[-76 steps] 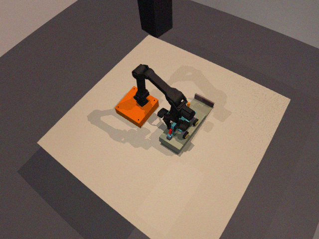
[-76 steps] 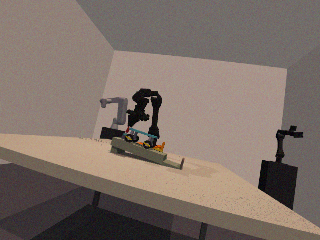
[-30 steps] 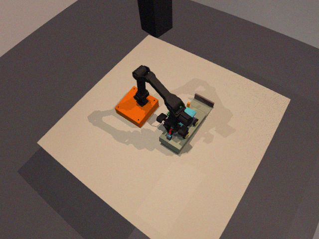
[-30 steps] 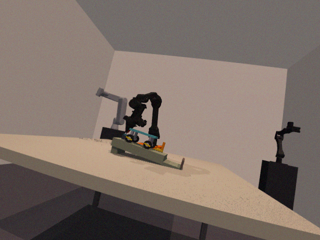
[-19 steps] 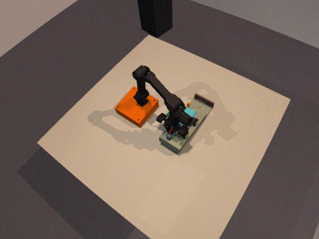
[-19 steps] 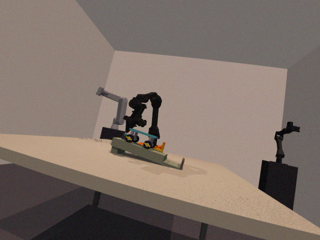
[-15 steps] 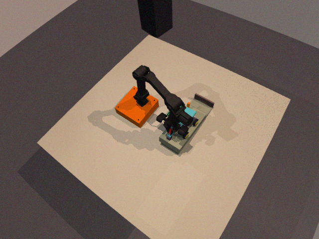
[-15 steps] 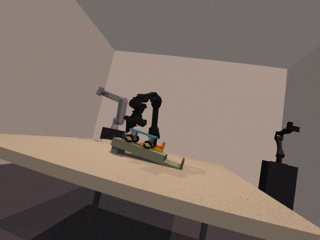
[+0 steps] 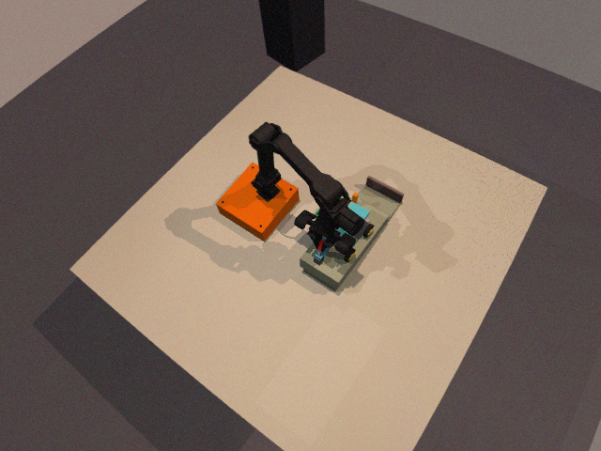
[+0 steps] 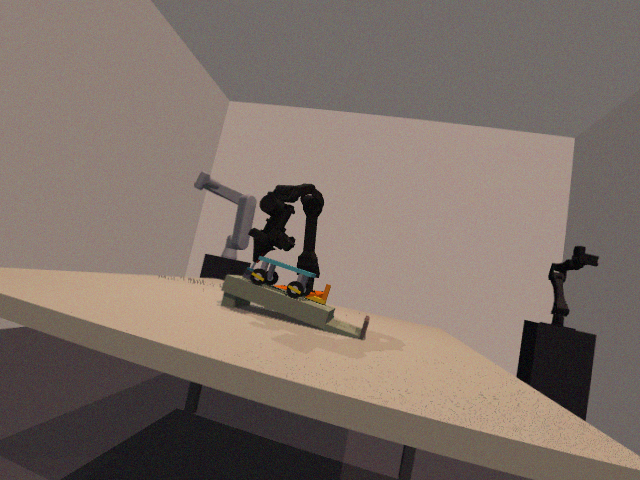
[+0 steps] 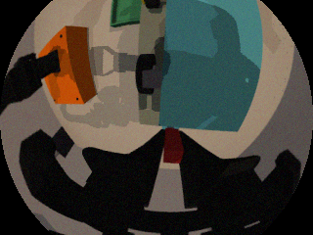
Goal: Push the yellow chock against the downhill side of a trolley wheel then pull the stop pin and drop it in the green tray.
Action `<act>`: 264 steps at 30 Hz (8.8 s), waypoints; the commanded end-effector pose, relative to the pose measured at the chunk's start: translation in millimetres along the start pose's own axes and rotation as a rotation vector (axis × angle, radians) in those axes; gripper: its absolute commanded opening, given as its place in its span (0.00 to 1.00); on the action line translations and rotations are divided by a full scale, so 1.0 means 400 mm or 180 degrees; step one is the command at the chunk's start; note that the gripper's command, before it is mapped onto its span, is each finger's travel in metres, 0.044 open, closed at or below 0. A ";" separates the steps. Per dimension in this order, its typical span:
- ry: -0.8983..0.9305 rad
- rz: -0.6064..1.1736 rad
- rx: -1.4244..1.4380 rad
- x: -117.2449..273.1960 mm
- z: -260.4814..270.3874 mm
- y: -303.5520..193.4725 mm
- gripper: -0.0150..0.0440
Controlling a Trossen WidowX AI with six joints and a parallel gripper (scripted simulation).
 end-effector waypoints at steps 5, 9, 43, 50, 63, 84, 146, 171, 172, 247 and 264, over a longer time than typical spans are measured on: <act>-0.0013 0.0008 -0.0017 0.020 0.000 -0.003 0.25; -0.0013 0.0008 -0.0017 0.027 0.000 -0.003 0.25; -0.0014 0.0007 -0.0017 0.078 -0.002 -0.016 0.25; -0.0013 0.0010 -0.0017 0.072 0.000 -0.043 0.25; -0.0013 0.0015 -0.0017 0.069 0.007 -0.088 0.25; 0.0003 0.0015 -0.0011 0.061 0.189 -0.081 0.25; 0.0005 -0.0040 -0.0011 0.128 0.176 0.441 0.25; -0.0101 -0.0250 0.1074 0.133 0.187 0.512 0.25; -0.0112 -0.0267 0.1171 0.133 0.187 0.510 0.25; -0.1271 -0.1163 0.4823 -0.038 0.216 0.491 0.25; -0.1272 -0.1165 0.4822 -0.078 0.217 0.521 0.57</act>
Point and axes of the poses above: the point midway between the two fingers, 35 mm back from their tips, its own x axis back along the fingers, its own z axis across the jaws, y = z × x, the point moved 10 cm from there along x, back along the fingers, and after that the axes turned 3 degrees about x, right-handed, at the moved point
